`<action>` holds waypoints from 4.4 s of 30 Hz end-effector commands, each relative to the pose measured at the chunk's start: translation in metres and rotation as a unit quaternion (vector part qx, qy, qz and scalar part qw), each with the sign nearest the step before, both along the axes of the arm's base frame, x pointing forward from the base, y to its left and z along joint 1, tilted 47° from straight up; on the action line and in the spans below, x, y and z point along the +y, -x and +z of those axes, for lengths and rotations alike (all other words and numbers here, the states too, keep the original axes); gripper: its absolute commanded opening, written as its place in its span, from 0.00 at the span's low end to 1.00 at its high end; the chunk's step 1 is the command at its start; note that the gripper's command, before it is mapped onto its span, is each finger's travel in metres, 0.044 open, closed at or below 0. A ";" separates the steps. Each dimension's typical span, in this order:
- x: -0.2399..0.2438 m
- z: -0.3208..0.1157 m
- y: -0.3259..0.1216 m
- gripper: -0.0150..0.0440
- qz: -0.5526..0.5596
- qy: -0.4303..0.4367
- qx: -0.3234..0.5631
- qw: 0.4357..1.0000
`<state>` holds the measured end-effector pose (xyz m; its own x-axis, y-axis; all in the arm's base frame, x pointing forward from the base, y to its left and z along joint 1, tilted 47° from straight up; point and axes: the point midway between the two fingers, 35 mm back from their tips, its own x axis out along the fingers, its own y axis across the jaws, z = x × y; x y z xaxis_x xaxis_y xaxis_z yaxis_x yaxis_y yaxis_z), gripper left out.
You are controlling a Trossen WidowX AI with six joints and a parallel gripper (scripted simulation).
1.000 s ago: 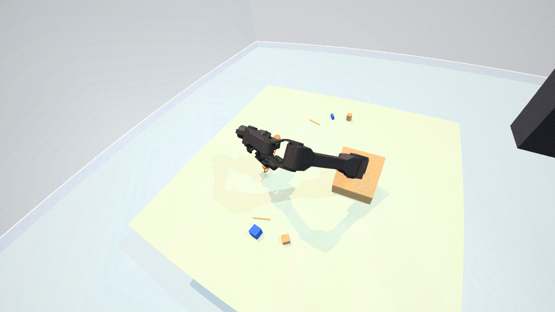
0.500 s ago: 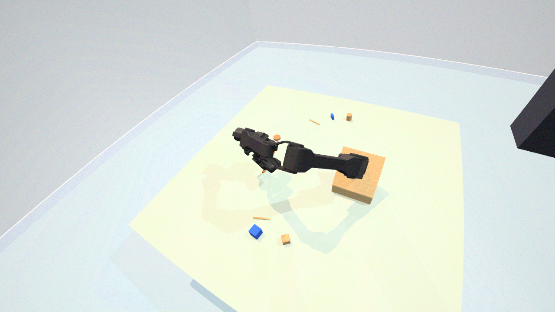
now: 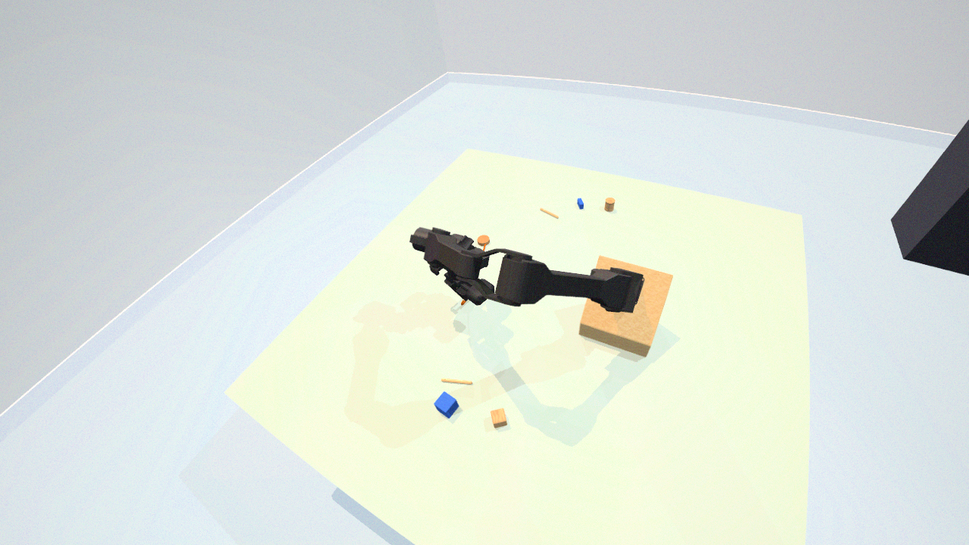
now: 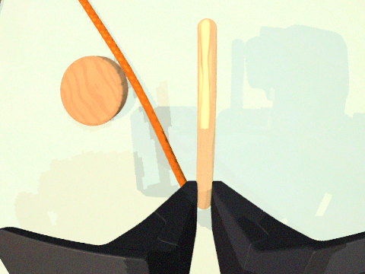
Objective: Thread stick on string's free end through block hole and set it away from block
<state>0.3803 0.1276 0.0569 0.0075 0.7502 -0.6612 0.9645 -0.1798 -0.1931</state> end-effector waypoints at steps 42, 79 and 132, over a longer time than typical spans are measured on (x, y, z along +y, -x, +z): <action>0.018 -0.030 0.041 0.25 -0.002 -0.002 0.003 1.000; -0.014 -0.065 0.052 0.25 -0.002 0.001 0.004 1.000; -0.054 -0.109 0.071 0.25 -0.002 -0.003 0.003 1.000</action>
<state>0.3106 0.0757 -0.0487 0.0072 0.7544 -0.6564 0.9613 -0.1860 -0.2032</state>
